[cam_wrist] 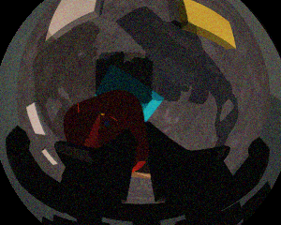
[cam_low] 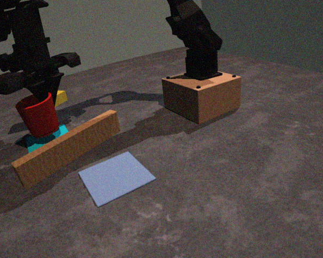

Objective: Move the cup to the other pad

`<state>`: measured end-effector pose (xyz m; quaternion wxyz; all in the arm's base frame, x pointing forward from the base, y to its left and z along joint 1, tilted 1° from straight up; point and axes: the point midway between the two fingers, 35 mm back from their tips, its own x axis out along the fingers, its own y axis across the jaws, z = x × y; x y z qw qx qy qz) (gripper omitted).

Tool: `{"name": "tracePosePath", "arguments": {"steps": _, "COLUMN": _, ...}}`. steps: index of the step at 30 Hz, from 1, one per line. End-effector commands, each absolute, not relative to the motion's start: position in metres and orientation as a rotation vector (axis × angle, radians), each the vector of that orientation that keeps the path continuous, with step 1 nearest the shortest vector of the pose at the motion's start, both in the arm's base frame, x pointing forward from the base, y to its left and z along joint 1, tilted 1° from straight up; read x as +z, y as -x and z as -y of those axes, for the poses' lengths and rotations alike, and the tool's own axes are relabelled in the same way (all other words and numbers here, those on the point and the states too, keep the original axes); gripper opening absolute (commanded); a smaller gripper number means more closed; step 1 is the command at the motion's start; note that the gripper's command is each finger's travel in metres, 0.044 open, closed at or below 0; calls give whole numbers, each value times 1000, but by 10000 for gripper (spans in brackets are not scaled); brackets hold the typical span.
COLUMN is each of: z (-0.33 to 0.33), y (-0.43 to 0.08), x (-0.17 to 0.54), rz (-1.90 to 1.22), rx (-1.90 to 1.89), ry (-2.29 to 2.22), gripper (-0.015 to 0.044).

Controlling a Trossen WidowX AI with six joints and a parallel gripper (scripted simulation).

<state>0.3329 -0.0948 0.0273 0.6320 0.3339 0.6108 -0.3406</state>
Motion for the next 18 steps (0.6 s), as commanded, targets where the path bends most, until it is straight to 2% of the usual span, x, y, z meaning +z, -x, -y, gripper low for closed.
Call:
{"name": "tracePosePath", "arguments": {"steps": 1, "z": 95, "y": -331, "x": 18, "rz": -1403, "rx": -781, "ry": -758, "gripper": 0}}
{"name": "tracePosePath", "arguments": {"steps": 18, "z": 95, "y": -332, "x": 14, "rz": -1401, "rx": -780, "ry": -764, "gripper": 0}}
